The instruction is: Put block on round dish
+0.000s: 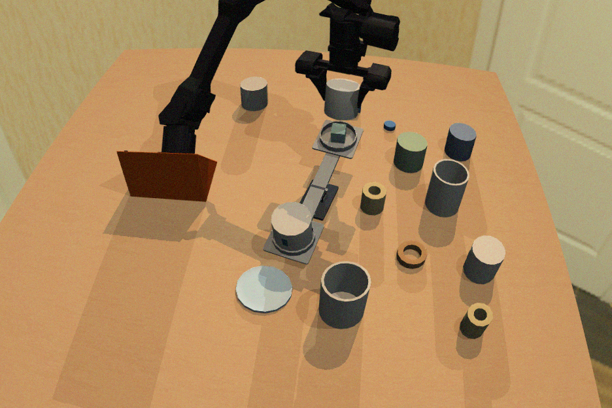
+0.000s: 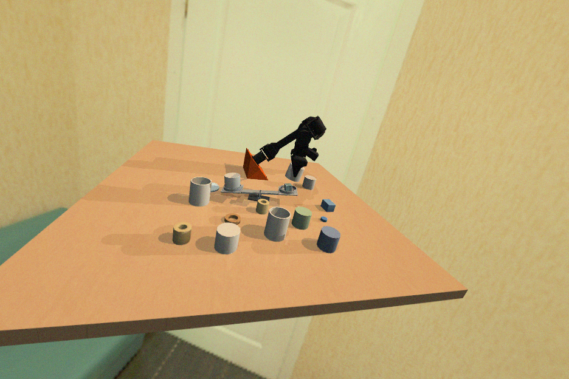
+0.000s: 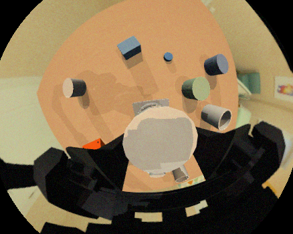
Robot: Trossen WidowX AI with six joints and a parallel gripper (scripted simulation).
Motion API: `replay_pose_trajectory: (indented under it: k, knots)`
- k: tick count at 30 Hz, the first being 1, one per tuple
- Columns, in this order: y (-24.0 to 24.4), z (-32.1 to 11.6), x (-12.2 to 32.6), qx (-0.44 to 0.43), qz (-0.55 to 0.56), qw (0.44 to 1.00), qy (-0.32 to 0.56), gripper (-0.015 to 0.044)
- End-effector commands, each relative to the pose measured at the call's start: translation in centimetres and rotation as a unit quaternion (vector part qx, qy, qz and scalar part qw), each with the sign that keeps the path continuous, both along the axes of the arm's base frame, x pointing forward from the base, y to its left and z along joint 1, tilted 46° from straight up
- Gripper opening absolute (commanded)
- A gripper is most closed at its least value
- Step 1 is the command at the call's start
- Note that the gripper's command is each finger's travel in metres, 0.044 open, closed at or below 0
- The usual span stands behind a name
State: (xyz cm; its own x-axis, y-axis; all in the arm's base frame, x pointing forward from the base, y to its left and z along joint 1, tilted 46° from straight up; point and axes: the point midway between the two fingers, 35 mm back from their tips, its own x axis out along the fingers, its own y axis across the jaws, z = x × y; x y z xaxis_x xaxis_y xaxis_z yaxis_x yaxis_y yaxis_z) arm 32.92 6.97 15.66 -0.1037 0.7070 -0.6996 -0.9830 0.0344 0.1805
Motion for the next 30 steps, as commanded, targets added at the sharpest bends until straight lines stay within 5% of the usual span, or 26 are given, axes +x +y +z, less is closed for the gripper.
replay_pose_trajectory:
  k: [1, 30]
  knots:
    - [-0.61, 0.56, 0.15, -0.002, -0.001, 1.000, -0.005, 0.0000]
    - [-0.99, 1.03, -0.09, 0.001, -0.001, 1.000, -0.001, 0.0000]
